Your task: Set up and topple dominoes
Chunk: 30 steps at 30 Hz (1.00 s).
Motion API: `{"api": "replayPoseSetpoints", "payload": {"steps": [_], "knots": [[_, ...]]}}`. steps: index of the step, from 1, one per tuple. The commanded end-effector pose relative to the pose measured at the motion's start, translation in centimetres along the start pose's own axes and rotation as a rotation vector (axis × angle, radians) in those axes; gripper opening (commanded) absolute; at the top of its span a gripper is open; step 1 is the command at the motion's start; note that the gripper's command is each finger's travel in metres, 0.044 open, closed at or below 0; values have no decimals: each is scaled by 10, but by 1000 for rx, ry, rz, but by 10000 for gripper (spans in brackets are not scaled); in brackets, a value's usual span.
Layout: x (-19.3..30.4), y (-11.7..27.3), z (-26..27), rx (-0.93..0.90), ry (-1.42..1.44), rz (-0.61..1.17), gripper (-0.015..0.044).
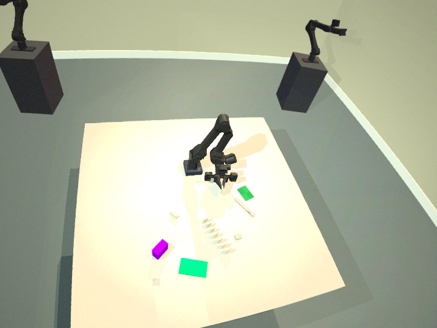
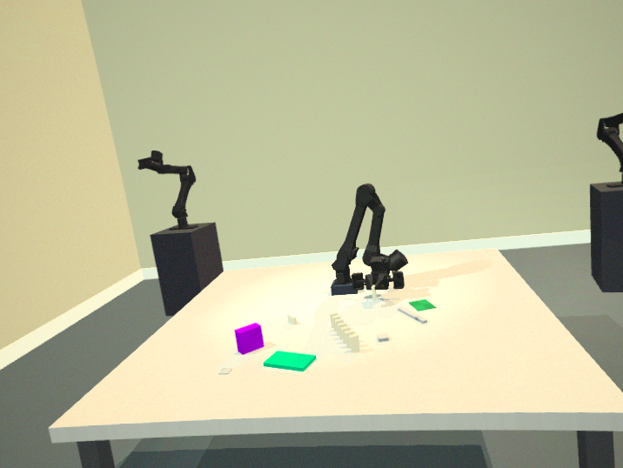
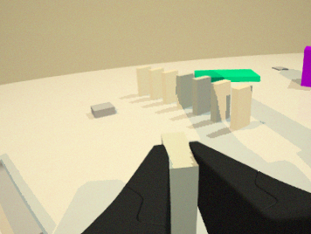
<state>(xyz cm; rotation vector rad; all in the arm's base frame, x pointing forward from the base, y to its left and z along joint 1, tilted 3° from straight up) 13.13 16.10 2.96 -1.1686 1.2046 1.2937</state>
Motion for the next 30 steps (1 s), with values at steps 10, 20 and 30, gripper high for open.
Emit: {"api": "replayPoseSetpoints", "payload": {"steps": [10, 20, 30], "knots": [[17, -1, -12, 1, 11, 0, 27], [23, -1, -16, 1, 12, 0, 27], [23, -1, -16, 1, 12, 0, 132]]}}
Point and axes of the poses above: the point midway between the two fingers, 35 mm back from their tips, its own y axis back along the fingers, its own z axis across the jaws, x = y × z, the point moved 2 cm from there along y, back along the fingers, and after that the axes turned 2 degrees about -y, right-handed, at the moved point
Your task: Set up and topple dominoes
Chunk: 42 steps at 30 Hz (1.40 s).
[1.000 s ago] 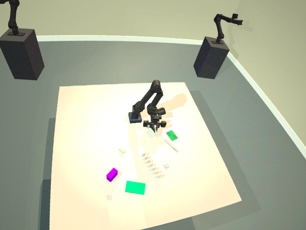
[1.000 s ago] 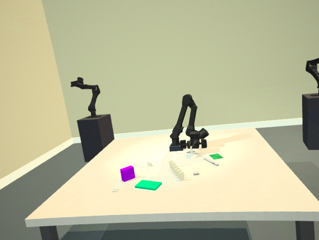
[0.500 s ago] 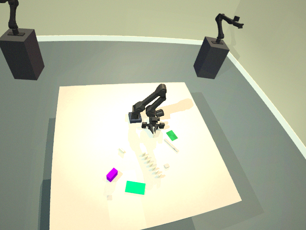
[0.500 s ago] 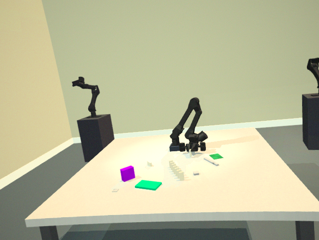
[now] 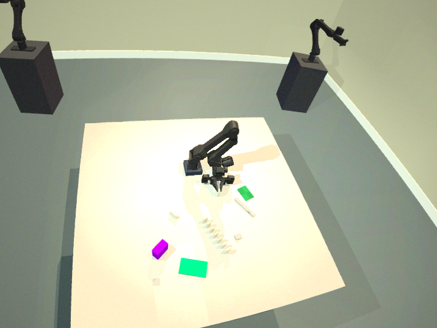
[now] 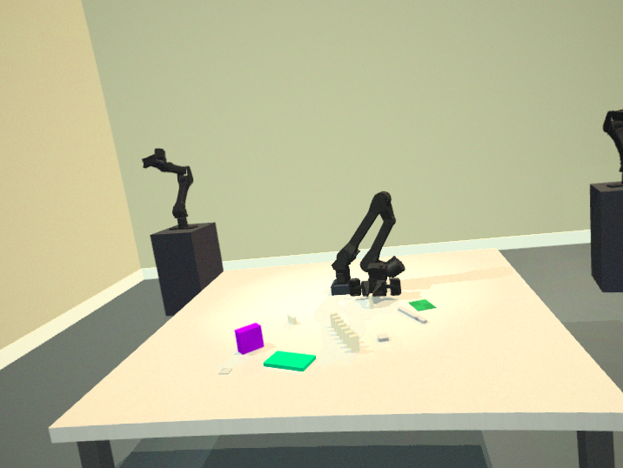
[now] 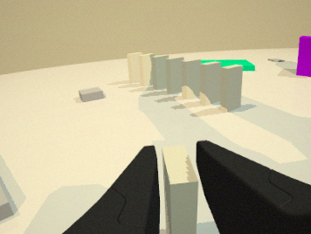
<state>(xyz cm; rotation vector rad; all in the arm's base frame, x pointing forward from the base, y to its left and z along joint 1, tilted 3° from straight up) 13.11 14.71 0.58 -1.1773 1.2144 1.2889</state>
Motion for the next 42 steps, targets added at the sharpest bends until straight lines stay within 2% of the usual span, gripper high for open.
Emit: {"api": "replayPoseSetpoints", "payload": {"steps": [1, 12, 22, 27, 35, 39, 42], "knots": [[0, 0, -1, 1, 0, -1, 158], [-1, 0, -1, 1, -1, -1, 440], [-47, 0, 3, 0, -1, 0, 440], [-47, -6, 9, 6, 50, 34, 440], [-35, -61, 47, -35, 545, 389, 440], [-34, -81, 50, -179, 846, 637, 440], [-40, -85, 47, -357, 1034, 818, 440]]}}
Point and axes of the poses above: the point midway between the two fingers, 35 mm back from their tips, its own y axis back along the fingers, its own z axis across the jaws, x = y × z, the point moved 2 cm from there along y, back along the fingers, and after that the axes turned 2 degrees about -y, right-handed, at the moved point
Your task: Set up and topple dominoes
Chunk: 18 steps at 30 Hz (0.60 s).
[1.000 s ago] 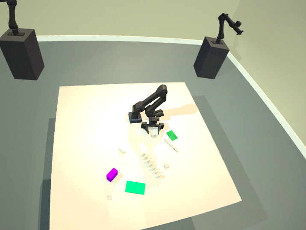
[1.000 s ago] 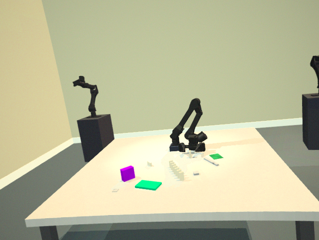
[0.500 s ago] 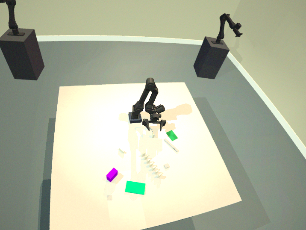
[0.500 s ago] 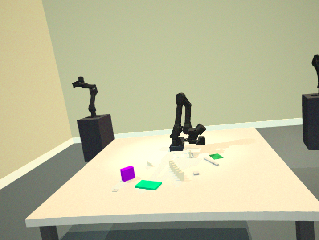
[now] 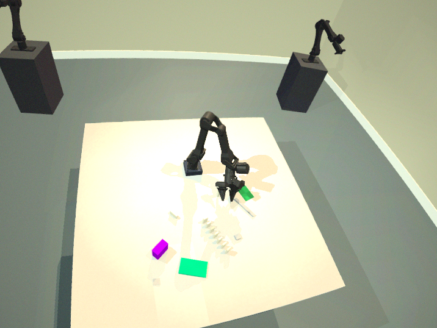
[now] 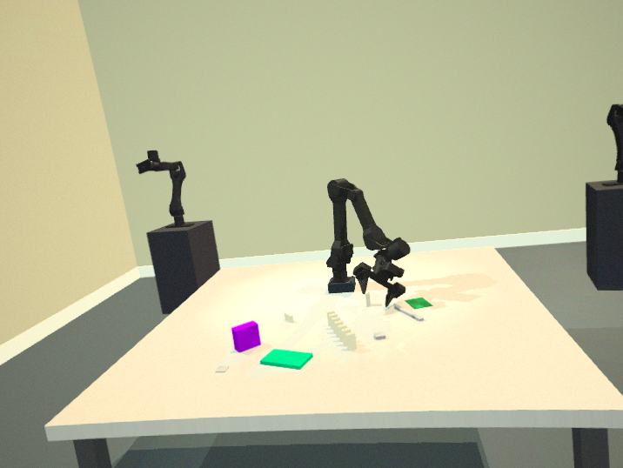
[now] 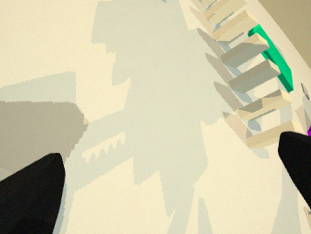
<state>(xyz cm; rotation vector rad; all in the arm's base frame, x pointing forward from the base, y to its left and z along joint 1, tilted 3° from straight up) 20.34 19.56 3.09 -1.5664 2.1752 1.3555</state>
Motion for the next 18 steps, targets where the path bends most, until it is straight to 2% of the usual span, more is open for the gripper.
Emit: {"api": "replayPoseSetpoints", "payload": {"steps": [1, 9, 13, 18], "knots": [[-13, -2, -15, -286, 381, 217, 440], [-12, 45, -62, -848, 738, 343, 440], [-11, 58, -76, -943, 758, 351, 440], [-11, 60, -77, -952, 759, 352, 440]]}}
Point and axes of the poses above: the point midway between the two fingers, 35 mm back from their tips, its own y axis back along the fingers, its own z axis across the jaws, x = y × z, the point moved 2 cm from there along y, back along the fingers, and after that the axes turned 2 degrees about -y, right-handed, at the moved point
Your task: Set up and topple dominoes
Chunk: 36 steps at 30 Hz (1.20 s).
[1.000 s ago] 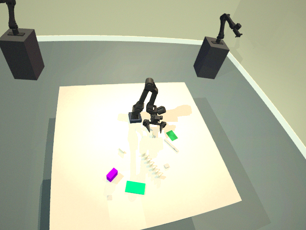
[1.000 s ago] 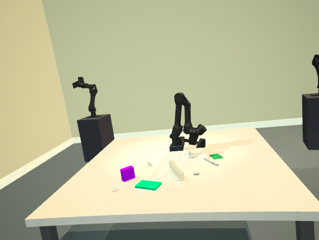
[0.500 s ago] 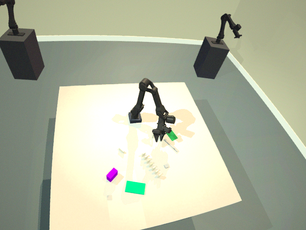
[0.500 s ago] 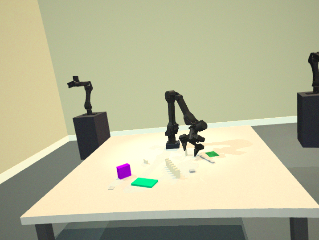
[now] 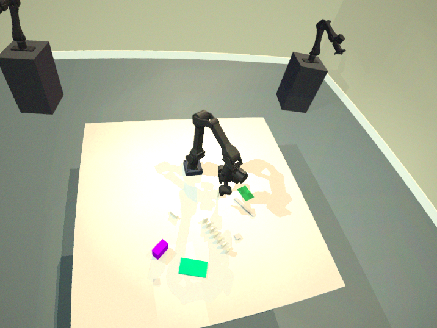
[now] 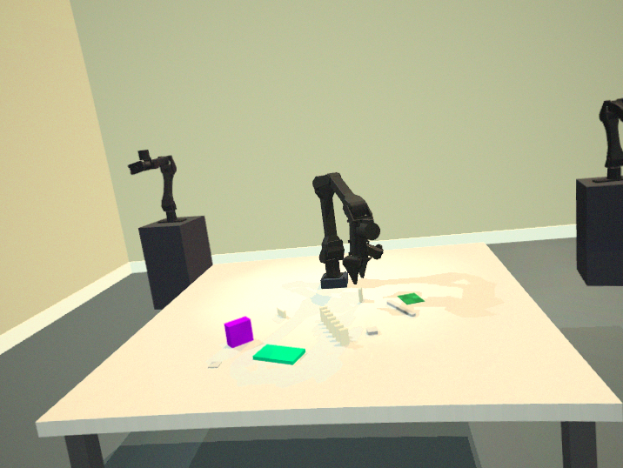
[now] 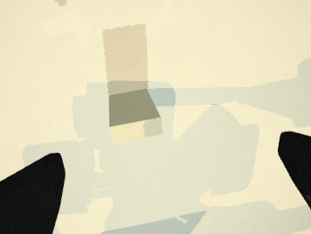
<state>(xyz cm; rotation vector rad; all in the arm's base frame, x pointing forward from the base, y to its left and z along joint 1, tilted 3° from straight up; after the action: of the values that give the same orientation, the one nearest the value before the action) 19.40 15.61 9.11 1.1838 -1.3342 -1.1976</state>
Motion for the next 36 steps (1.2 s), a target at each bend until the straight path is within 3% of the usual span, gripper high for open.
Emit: {"api": "replayPoseSetpoints", "payload": {"steps": [1, 8, 16, 31, 36], "knots": [[7, 26, 4, -98, 70, -50, 440], [7, 20, 4, -98, 70, -50, 440], [4, -38, 10, -99, 70, -50, 440], [4, -54, 12, -99, 70, -50, 440], [4, -54, 12, -99, 70, -50, 309]]}}
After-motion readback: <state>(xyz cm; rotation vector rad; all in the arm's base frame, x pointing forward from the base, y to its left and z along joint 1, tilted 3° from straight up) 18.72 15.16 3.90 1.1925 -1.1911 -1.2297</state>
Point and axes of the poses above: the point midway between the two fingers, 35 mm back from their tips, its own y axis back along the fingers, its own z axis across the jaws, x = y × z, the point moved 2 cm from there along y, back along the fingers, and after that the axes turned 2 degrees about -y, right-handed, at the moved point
